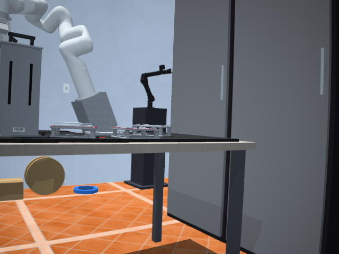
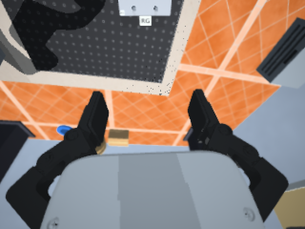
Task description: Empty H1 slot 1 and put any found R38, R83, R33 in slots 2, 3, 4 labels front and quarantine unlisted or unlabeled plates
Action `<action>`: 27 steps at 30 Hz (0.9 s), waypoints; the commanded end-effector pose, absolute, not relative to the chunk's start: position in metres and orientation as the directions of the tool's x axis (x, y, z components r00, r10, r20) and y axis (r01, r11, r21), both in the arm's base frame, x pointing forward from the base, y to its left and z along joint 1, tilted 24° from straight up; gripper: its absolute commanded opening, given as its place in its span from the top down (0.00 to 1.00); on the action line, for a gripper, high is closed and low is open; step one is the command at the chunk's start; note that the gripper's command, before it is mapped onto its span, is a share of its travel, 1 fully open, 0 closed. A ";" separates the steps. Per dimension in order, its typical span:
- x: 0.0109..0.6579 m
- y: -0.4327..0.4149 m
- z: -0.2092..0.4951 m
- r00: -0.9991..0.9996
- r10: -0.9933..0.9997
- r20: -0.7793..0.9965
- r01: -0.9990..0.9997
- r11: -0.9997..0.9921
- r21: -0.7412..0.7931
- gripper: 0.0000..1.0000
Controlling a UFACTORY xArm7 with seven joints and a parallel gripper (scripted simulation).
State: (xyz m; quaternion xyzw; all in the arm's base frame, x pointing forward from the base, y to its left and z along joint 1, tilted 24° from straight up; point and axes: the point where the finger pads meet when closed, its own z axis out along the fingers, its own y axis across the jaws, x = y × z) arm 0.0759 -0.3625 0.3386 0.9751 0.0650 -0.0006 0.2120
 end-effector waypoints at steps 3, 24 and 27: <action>0.075 -0.355 0.357 0.992 0.126 -0.029 0.126 -0.901 0.416 0.00; 0.074 -0.334 0.402 0.992 0.126 -0.028 0.126 -0.901 0.416 0.00; 0.074 -0.334 0.402 0.992 0.126 -0.028 0.126 -0.901 0.416 0.00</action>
